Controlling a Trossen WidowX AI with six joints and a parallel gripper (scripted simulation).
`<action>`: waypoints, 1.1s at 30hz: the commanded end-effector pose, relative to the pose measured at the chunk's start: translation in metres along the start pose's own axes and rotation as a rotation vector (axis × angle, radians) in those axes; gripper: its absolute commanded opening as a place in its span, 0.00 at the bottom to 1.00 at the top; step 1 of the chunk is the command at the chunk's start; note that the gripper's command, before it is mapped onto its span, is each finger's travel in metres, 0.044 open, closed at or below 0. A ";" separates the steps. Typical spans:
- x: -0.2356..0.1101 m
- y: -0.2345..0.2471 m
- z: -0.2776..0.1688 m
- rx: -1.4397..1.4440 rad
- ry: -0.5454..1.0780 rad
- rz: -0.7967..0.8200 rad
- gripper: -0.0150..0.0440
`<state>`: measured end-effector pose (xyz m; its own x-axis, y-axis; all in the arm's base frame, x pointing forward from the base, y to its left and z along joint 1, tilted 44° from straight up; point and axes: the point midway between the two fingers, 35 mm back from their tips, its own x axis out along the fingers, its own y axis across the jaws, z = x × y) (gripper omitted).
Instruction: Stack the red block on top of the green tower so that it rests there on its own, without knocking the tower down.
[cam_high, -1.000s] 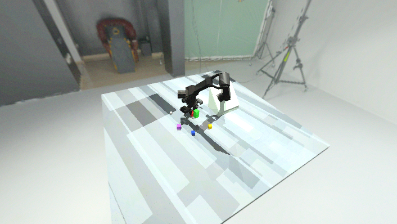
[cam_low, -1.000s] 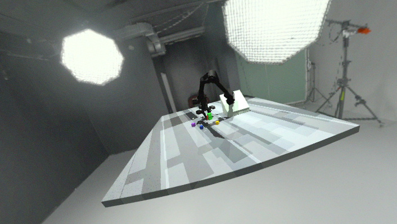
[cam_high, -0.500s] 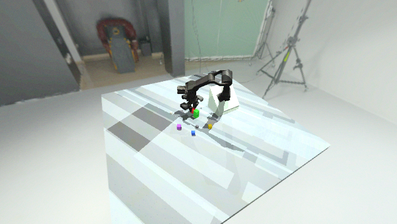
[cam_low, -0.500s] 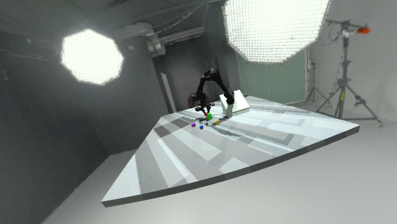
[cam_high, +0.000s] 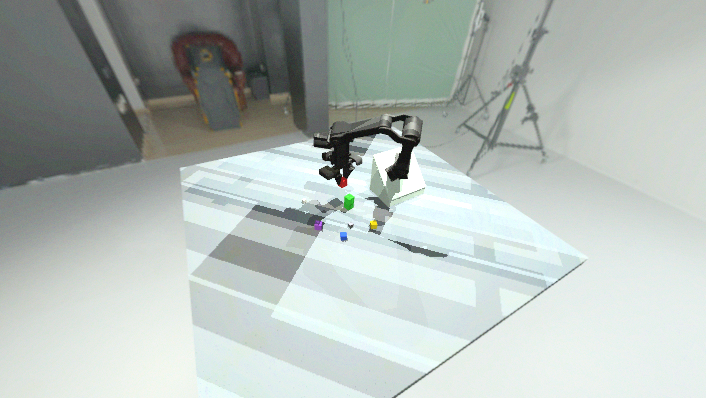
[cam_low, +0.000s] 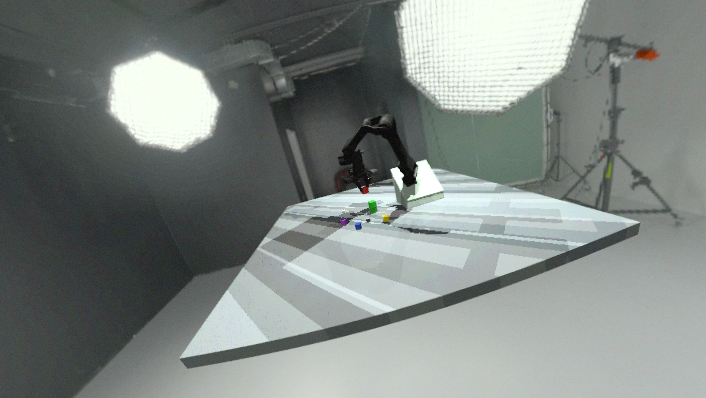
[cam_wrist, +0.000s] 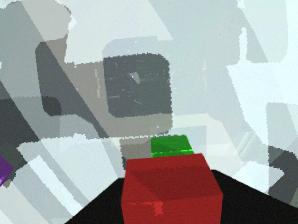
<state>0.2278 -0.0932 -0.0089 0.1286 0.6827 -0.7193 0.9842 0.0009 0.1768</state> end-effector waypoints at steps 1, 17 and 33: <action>-0.013 0.000 0.000 -0.007 -0.003 -0.005 0.25; -0.013 -0.007 -0.035 -0.006 -0.001 -0.005 0.25; 0.020 -0.009 -0.035 -0.007 0.000 -0.005 0.25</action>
<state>0.2165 -0.0587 0.0031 0.1224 0.6786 -0.7242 0.9835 0.0150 0.1802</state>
